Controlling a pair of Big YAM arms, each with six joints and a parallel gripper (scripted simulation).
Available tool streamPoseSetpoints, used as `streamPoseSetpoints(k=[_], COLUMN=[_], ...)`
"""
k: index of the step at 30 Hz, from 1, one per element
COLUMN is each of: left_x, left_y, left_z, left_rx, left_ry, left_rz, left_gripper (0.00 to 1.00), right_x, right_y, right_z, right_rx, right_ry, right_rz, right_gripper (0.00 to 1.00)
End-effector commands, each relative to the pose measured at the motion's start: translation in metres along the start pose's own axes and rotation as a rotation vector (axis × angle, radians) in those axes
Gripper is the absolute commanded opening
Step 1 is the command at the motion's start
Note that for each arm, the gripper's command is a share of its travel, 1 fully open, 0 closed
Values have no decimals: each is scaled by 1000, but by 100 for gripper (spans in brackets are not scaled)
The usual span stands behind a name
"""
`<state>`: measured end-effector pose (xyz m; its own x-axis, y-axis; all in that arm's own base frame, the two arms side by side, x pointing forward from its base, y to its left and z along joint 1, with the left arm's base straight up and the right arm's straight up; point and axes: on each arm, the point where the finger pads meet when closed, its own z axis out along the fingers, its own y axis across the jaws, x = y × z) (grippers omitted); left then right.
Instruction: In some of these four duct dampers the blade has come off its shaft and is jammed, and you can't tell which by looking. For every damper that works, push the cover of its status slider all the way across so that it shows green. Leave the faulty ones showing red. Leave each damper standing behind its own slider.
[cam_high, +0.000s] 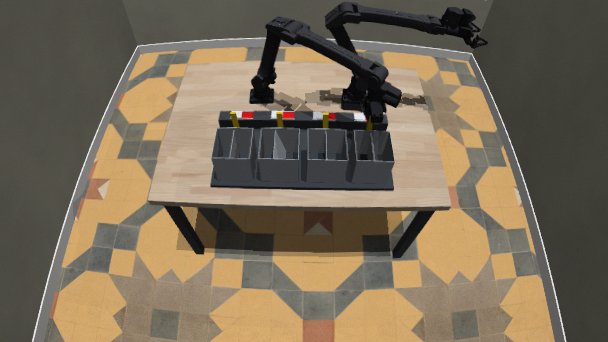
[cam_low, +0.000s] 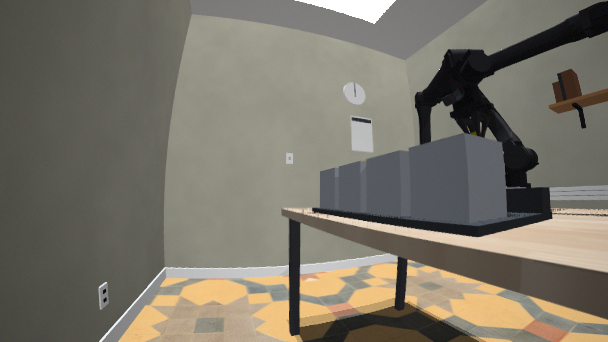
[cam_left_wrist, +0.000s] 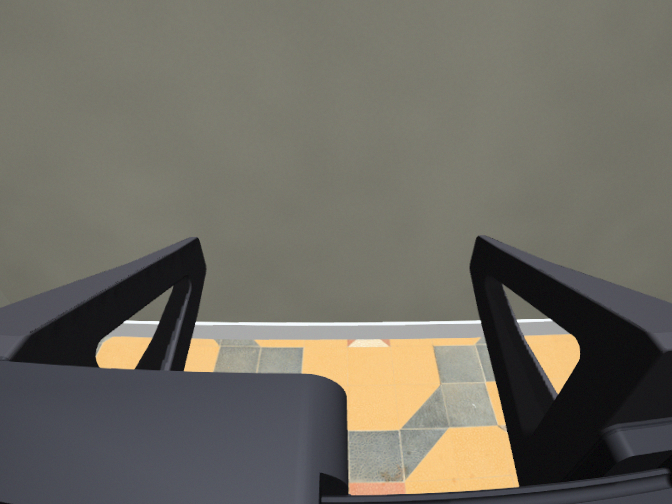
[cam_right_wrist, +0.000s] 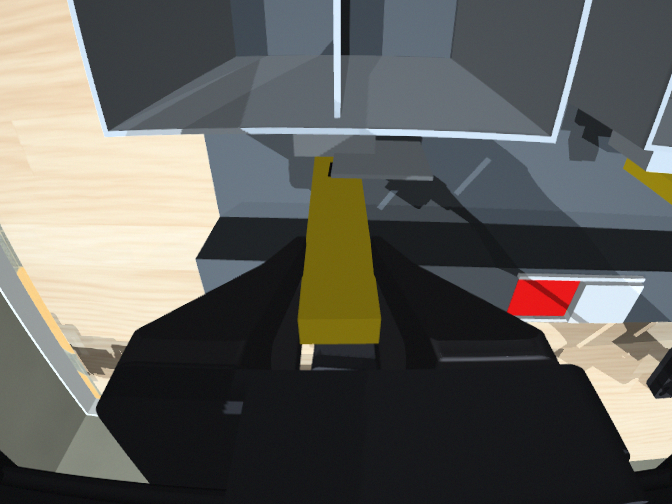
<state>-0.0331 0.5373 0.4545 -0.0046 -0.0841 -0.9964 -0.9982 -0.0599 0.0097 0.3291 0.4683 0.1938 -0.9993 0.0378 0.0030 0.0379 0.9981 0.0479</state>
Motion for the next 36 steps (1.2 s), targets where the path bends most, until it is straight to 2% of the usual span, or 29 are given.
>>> streamPoseSetpoints(k=[1,24,25,30,31,35,36], left_x=[-46,-46,-46,-46,-46,-46,-46], left_y=[-4,-4,-4,-4,-4,-4,-4], left_z=[3,3,3,3,3,3,3], left_rx=[7,7,7,7,7,7,7], left_ry=[-84,-84,-84,-84,-84,-84,-84], left_rz=[-9,-9,-9,-9,-9,-9,-9], left_gripper=[100,100,100,100,100,100,100], right_x=[-3,-2,-2,-2,-1,-2,-2], right_y=[19,17,17,18,18,18,18], right_z=[-13,-9,-9,-9,-9,-9,-9], right_rx=[-21,-6,-6,-7,-7,-10,-10], right_ry=[-24,-19,-19,-19,-18,-19,-19], right_rz=[-7,-12,-12,-12,-12,-12,-12], right_gripper=[17,17,21,25,29,29,32])
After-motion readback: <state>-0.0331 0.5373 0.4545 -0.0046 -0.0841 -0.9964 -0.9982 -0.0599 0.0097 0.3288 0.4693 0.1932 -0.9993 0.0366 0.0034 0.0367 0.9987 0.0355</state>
